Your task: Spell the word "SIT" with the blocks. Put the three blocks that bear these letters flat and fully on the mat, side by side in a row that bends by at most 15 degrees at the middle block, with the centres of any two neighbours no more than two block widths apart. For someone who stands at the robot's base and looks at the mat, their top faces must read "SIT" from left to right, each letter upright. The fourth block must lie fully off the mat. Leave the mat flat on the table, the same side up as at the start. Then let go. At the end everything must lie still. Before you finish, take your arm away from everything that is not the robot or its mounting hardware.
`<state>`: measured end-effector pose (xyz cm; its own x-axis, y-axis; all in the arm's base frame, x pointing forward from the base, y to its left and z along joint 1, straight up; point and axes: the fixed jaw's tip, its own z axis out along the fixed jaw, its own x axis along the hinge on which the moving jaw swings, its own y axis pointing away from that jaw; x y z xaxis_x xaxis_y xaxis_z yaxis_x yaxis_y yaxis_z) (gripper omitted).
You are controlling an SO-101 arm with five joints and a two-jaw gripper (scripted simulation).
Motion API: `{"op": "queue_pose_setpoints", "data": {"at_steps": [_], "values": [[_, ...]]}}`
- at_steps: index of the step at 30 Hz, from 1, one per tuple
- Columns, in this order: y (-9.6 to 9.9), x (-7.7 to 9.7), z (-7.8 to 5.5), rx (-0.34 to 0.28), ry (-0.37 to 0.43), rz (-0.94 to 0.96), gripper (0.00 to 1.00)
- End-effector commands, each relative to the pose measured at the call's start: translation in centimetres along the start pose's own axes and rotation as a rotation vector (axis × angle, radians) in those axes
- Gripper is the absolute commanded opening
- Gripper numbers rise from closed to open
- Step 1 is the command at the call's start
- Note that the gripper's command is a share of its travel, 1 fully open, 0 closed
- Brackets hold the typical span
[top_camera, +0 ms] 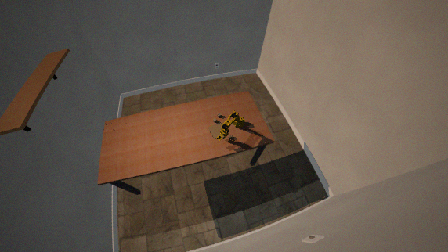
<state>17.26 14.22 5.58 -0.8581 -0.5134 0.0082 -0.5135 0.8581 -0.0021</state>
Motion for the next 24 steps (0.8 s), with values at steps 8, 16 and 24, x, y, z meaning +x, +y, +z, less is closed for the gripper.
{"op": "queue_pose_setpoints", "data": {"at_steps": [8,16,24], "values": [[0.25,-0.71,-1.43,-0.011,-0.085,-0.003,0.0],[0.25,-0.71,-1.4,-0.011,-0.085,-0.003,0.0],[0.25,-0.75,-0.91,-0.011,-0.085,-0.003,0.0]]}}
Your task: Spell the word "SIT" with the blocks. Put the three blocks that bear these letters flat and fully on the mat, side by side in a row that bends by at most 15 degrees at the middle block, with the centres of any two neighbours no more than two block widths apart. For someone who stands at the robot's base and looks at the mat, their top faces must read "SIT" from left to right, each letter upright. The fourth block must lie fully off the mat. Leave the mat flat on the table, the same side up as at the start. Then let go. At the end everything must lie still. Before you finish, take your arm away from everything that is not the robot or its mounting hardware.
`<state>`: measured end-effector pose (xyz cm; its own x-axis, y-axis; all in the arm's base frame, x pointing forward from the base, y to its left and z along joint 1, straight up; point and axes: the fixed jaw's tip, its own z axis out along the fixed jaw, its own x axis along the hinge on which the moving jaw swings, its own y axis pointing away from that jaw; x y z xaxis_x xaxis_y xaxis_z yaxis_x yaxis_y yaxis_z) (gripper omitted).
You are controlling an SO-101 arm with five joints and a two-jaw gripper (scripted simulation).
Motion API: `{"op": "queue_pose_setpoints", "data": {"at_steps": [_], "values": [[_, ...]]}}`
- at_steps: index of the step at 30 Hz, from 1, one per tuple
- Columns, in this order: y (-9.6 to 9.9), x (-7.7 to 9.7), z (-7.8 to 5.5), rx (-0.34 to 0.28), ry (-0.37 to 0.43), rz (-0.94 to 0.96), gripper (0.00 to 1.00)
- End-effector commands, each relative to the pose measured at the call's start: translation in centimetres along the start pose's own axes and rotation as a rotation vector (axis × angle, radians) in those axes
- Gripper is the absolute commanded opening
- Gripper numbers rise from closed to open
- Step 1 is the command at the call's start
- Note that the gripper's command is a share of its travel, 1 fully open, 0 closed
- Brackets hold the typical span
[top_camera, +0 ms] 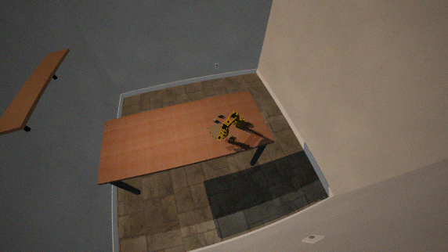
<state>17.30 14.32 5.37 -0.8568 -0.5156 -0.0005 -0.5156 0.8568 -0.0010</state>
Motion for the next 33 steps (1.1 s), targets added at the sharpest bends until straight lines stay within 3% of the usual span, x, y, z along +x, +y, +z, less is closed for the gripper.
{"op": "queue_pose_setpoints", "data": {"at_steps": [1,33], "values": [[0.2,-0.7,-1.1,-0.01,-0.077,0.0,0.0],[0.2,-0.8,0.0,-0.01,-0.077,0.0,0.0]]}}
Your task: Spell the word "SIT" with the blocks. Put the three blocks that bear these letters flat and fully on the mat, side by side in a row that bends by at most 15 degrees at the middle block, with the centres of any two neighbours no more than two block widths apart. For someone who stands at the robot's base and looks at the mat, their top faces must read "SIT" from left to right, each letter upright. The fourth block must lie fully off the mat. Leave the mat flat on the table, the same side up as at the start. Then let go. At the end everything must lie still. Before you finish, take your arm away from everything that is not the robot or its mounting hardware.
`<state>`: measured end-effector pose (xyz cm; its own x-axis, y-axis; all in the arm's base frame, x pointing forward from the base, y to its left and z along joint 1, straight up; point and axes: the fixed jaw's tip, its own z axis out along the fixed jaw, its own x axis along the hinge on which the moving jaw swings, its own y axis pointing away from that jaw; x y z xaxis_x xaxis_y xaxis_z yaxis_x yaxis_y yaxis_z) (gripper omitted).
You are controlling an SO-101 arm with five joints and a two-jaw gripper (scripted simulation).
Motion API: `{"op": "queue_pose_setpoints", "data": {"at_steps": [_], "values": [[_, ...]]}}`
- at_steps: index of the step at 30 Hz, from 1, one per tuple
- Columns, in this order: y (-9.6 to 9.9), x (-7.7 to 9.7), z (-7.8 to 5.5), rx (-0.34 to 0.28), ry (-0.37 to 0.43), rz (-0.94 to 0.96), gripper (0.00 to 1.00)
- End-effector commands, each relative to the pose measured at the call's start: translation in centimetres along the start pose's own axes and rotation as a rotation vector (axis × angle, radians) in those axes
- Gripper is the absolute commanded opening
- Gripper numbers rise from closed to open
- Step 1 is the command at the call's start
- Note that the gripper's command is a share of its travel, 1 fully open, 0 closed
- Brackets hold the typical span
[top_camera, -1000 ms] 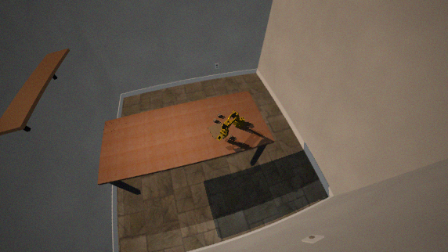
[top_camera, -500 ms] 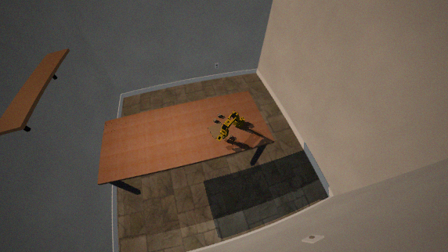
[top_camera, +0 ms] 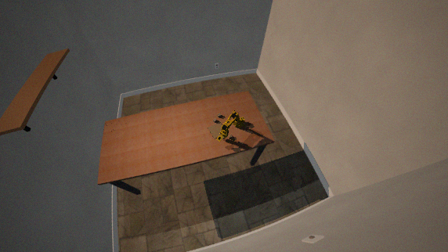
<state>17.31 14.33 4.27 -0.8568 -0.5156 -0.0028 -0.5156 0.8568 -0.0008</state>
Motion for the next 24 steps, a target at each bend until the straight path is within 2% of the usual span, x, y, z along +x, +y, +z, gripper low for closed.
{"op": "queue_pose_setpoints", "data": {"at_steps": [1,24], "values": [[0.2,-0.76,-1.0,-0.01,-0.074,0.0,0.0],[0.2,-0.8,-0.33,-0.01,-0.074,0.0,0.0]]}}
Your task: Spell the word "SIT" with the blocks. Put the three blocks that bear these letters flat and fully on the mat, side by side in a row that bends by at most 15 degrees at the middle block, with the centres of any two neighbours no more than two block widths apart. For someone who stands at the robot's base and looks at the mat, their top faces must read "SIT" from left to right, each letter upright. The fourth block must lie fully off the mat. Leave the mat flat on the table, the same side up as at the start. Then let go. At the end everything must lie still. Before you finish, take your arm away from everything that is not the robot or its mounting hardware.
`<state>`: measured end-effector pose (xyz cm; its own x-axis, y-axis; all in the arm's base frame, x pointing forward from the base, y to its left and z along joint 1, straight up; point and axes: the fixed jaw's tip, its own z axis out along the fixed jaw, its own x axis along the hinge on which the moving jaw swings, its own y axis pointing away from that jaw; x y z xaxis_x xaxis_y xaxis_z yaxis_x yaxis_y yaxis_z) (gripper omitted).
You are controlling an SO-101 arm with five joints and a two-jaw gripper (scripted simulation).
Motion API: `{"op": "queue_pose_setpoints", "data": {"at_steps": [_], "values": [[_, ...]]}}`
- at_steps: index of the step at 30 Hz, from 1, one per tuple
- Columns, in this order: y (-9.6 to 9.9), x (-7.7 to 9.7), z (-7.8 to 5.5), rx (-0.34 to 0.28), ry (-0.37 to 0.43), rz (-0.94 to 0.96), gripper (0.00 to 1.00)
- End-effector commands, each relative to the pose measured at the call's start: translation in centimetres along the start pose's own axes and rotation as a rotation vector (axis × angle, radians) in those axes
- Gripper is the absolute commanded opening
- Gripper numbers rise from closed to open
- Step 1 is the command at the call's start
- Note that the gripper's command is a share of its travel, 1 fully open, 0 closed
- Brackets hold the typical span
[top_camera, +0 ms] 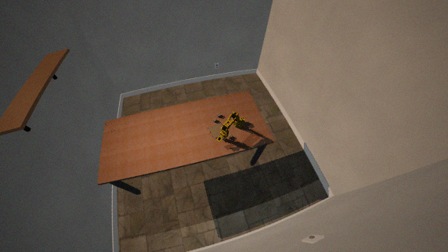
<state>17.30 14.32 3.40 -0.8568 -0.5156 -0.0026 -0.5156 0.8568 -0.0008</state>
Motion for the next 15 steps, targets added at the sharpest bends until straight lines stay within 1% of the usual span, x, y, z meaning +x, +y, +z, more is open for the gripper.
{"op": "queue_pose_setpoints", "data": {"at_steps": [1,15], "values": [[0.2,-0.81,-1.2,-0.01,-0.074,0.0,0.0],[0.21,-0.85,-0.6,-0.01,-0.074,0.0,0.0]]}}
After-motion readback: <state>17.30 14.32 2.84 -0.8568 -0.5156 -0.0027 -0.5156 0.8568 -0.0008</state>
